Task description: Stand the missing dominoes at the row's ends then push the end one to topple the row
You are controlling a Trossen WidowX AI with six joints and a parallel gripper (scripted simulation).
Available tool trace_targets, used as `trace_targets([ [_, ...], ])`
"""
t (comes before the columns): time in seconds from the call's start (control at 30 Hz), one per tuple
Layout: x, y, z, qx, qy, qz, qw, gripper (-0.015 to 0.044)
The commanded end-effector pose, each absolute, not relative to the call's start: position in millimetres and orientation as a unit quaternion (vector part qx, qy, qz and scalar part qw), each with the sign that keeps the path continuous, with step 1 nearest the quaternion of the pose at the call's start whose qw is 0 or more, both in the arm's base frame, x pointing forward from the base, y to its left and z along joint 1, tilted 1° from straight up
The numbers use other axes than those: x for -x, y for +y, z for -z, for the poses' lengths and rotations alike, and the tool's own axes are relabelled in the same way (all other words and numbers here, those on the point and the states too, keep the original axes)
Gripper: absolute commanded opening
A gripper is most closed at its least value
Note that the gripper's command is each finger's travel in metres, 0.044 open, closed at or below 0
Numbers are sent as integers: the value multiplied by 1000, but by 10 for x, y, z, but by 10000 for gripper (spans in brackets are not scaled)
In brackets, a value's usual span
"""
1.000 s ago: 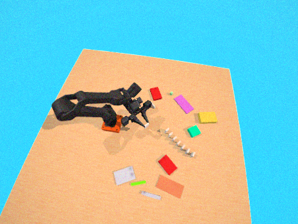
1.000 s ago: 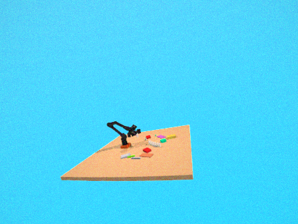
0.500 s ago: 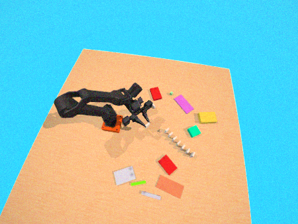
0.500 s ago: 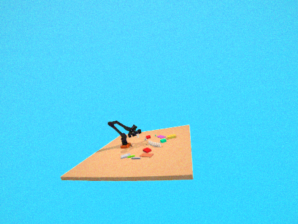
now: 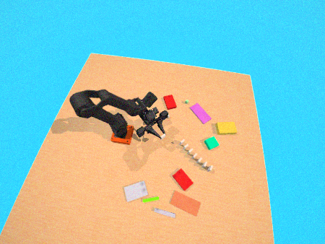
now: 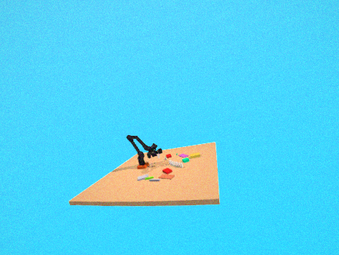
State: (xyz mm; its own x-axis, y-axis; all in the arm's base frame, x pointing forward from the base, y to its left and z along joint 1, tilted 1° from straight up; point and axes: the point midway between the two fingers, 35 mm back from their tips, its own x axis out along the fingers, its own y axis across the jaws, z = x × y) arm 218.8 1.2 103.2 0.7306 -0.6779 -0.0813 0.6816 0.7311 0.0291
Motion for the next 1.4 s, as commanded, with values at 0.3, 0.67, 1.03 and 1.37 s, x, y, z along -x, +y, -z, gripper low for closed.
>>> trace_targets([
  [0.3,-2219,22,-803,-25,36,367,929,107],
  [0.67,-2232,21,-640,-28,36,368,929,107],
  [1.03,-2223,-2,-490,-31,35,368,929,107],
  [1.37,-2197,-38,-371,-33,35,369,928,107],
])
